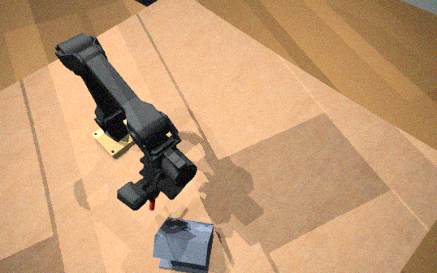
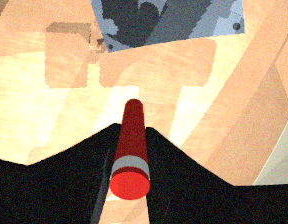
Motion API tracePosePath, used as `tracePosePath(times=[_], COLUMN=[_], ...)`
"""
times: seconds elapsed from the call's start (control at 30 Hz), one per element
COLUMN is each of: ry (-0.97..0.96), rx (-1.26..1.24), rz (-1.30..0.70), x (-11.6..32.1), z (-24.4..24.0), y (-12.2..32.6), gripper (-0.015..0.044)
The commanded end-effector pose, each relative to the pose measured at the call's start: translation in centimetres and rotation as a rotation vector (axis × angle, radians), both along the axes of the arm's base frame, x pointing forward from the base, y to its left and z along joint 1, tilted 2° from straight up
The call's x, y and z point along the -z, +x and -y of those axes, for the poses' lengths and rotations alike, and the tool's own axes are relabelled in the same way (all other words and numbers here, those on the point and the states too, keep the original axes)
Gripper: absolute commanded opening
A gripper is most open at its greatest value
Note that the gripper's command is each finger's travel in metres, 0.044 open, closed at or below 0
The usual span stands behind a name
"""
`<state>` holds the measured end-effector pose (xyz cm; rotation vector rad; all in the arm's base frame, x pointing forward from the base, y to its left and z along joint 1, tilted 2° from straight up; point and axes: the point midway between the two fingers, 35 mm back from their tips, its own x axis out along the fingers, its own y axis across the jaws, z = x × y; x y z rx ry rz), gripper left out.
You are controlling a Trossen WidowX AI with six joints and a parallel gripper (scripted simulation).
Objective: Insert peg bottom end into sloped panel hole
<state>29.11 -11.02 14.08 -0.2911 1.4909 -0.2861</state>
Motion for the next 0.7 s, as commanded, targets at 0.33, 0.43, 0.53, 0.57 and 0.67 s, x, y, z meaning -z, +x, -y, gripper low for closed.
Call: tracePosePath(times=[0.33, 0.43, 0.53, 0.57, 0.67], ry=[-0.078, -0.094, -0.111, -0.116, -0.133], rx=[-0.102, -0.123, -0.144, -0.151, -0.172], rz=[-0.010, -0.011, -0.013, -0.014, -0.015], x=[-0.3, -0.4, -0.5, -0.5, -0.6], z=[-1.0, -1.2, -1.4, -1.5, -1.8], y=[0.9, 1.1, 1.2, 1.3, 1.5], gripper=[0.0000, 0.0000, 0.0000, 0.0000, 0.0000])
